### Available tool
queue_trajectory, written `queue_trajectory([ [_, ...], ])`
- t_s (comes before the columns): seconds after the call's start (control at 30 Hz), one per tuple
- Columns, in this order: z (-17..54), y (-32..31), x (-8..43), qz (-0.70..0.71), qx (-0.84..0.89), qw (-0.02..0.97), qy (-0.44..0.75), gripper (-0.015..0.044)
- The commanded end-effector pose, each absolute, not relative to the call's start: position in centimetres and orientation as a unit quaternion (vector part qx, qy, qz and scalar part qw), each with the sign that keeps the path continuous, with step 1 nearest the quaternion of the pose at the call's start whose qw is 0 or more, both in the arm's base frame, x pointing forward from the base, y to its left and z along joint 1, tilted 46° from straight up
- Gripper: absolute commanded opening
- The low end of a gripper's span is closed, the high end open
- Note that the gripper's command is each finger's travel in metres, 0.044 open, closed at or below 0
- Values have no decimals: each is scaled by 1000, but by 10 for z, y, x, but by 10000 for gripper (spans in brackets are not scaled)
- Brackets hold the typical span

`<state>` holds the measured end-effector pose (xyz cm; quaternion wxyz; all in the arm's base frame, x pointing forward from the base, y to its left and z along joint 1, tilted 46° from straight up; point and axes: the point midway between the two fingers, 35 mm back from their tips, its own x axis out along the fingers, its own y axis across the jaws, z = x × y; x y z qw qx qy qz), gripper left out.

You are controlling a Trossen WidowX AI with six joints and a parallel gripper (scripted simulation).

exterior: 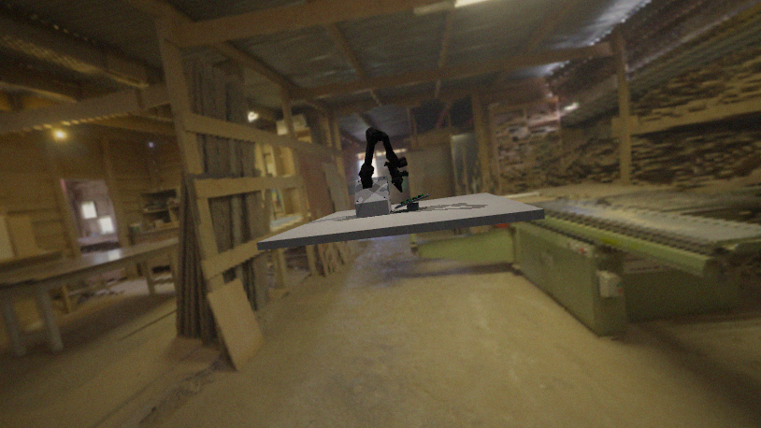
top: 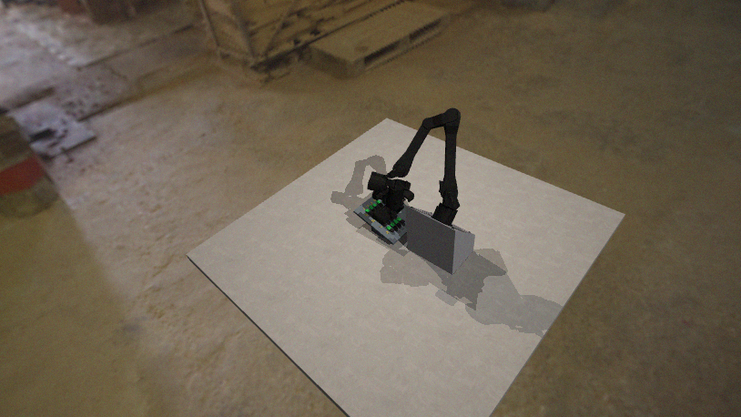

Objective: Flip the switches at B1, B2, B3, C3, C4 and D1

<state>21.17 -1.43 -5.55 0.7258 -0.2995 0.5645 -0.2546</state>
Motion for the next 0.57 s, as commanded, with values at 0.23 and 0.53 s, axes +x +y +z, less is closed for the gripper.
queue_trajectory([
  [0.23,-19,-21,255,-257,-293,733,558,0],
  [0.53,-19,-21,255,-257,-293,733,558,0],
])
